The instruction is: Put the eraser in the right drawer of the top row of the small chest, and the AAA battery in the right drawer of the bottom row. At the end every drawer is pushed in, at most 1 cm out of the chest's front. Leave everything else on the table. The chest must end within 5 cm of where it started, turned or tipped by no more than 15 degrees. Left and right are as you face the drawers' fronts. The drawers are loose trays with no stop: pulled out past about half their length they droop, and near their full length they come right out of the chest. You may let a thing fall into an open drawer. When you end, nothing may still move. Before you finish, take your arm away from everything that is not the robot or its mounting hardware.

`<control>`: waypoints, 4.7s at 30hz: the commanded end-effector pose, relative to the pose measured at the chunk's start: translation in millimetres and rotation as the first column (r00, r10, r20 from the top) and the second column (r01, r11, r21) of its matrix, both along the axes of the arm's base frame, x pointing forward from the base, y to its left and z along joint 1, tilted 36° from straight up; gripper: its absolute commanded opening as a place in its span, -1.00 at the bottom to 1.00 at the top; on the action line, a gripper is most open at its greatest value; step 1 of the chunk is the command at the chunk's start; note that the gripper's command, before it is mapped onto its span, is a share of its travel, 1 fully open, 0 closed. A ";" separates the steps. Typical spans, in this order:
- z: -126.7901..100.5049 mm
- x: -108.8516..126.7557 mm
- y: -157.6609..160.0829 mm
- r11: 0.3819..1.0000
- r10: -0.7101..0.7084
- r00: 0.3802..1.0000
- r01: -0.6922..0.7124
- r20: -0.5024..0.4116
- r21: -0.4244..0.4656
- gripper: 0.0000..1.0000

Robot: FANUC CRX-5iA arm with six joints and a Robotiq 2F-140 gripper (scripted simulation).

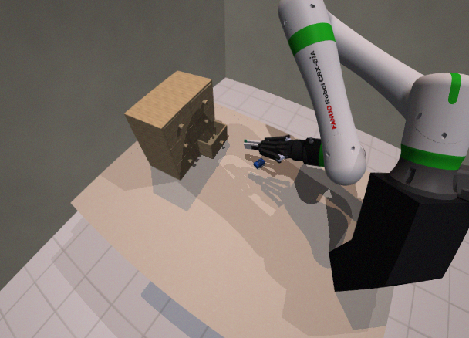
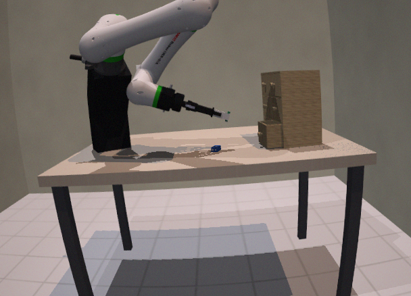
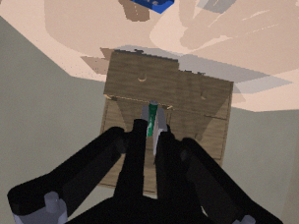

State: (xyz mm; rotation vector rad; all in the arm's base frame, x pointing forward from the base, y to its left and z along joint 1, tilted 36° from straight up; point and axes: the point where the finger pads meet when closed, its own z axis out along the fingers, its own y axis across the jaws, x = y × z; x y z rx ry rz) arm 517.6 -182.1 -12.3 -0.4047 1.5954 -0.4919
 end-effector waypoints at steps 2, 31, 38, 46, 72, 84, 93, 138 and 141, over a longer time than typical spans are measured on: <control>-0.4 0.5 -0.1 1.000 0.013 1.000 -0.013 0.009 -0.003 -0.94; 4.9 21.1 2.6 1.000 0.013 1.000 -0.013 0.009 -0.003 -0.94; 9.9 40.5 5.2 1.000 0.013 1.000 -0.013 0.009 -0.003 -0.94; 15.2 61.2 8.0 1.000 0.013 1.000 -0.013 0.009 -0.003 -0.94; 37.4 147.4 19.5 1.000 0.013 1.000 -0.013 0.009 -0.003 -0.94; 41.8 164.4 21.8 1.000 0.013 1.000 -0.013 0.009 -0.003 -0.94; 42.6 167.5 22.2 1.000 0.013 1.000 -0.013 0.009 -0.003 -0.94; 42.6 167.5 22.2 1.000 0.013 1.000 -0.013 0.009 -0.003 1.00; 42.6 167.4 22.2 1.000 0.013 1.000 -0.013 0.009 -0.003 1.00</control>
